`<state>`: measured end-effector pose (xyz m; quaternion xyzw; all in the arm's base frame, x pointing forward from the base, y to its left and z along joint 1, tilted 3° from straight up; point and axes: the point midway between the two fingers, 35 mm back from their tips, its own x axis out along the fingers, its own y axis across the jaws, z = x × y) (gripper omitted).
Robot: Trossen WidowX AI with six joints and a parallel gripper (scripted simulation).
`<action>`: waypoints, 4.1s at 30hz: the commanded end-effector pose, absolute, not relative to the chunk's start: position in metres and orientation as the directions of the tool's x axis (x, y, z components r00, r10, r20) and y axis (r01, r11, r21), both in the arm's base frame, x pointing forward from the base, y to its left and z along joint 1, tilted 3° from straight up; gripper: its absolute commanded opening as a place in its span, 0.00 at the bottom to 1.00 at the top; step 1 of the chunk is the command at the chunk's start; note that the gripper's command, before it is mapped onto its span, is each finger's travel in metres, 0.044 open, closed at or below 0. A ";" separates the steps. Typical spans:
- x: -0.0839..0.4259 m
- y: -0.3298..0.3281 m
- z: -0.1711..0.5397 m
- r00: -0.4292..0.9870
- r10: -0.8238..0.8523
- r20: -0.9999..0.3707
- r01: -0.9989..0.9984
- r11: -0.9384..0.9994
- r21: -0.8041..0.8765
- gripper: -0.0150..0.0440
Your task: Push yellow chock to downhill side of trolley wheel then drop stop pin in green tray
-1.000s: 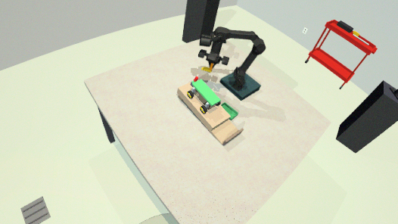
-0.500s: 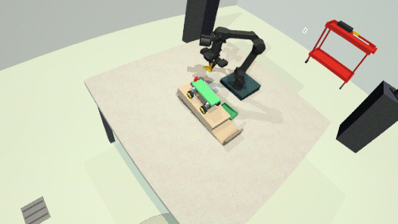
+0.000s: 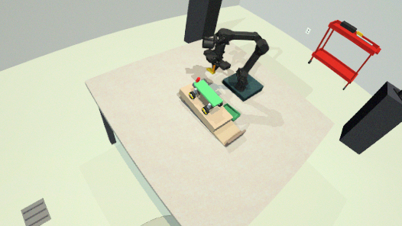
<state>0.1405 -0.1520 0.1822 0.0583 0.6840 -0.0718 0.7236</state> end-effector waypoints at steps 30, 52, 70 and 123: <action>0.188 -0.056 0.177 0.057 -0.013 -0.998 0.187 0.982 -0.002 0.25; 0.215 0.011 0.174 0.060 -0.007 -0.998 0.187 0.982 0.005 0.25; 0.241 0.075 0.171 0.062 -0.001 -0.998 0.186 0.982 0.011 0.25; 0.291 0.111 0.129 0.044 -0.107 -0.993 0.193 0.976 -0.097 0.25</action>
